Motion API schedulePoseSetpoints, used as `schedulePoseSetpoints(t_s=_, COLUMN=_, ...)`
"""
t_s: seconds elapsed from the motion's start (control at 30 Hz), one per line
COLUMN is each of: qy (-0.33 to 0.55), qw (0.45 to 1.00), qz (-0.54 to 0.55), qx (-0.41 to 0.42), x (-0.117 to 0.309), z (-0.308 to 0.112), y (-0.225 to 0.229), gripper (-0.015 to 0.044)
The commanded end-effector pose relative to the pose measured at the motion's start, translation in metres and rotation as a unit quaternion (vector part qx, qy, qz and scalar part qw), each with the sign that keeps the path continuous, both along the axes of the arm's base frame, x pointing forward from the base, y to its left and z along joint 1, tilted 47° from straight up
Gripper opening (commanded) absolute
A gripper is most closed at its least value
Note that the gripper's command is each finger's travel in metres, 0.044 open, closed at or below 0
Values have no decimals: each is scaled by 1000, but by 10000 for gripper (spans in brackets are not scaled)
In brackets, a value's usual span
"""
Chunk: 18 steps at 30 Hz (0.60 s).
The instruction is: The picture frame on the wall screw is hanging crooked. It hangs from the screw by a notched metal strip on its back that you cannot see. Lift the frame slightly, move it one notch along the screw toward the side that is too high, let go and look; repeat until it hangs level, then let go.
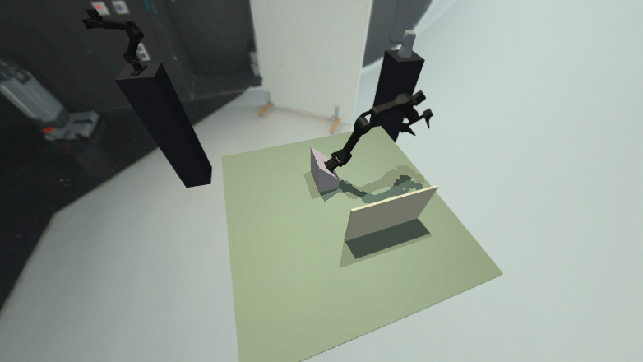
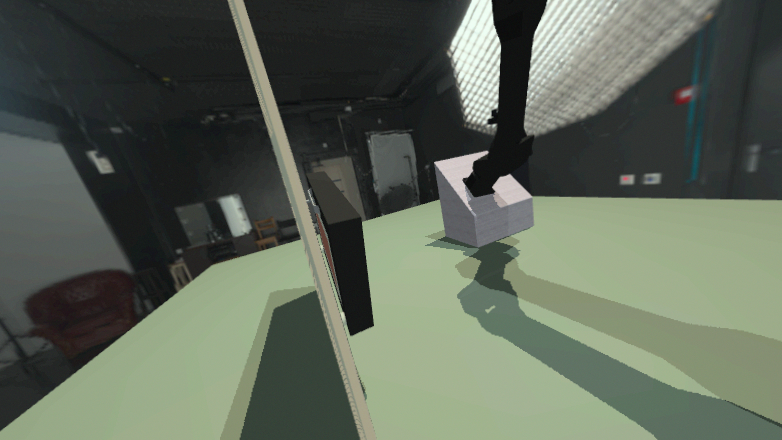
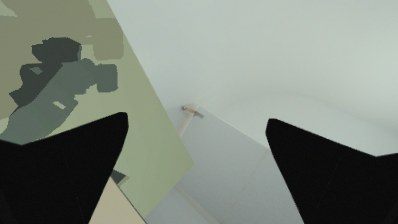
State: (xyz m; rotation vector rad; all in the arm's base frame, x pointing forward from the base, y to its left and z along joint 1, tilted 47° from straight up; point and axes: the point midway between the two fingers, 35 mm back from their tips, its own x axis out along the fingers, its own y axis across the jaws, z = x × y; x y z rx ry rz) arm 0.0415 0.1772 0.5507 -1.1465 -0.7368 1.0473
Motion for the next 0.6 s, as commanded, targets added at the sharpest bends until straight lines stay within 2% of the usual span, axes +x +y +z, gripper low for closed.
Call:
schedulePoseSetpoints(t_s=0.0, qy=7, qw=1000, qz=-3, qx=3, x=1, z=-1, y=0, gripper=374)
schedulePoseSetpoints(t_s=0.13, qy=144, qw=985, qz=-58, qx=72, x=17, z=-19, y=-8, gripper=269)
schedulePoseSetpoints(t_s=0.17, qy=184, qw=975, qz=-74, qx=95, x=22, z=-25, y=-11, gripper=260)
schedulePoseSetpoints(t_s=0.33, qy=366, qw=892, qz=-142, qx=224, x=45, z=-59, y=-24, gripper=260)
schedulePoseSetpoints(t_s=0.57, qy=546, qw=706, qz=-190, qx=409, x=70, z=-113, y=-44, gripper=260)
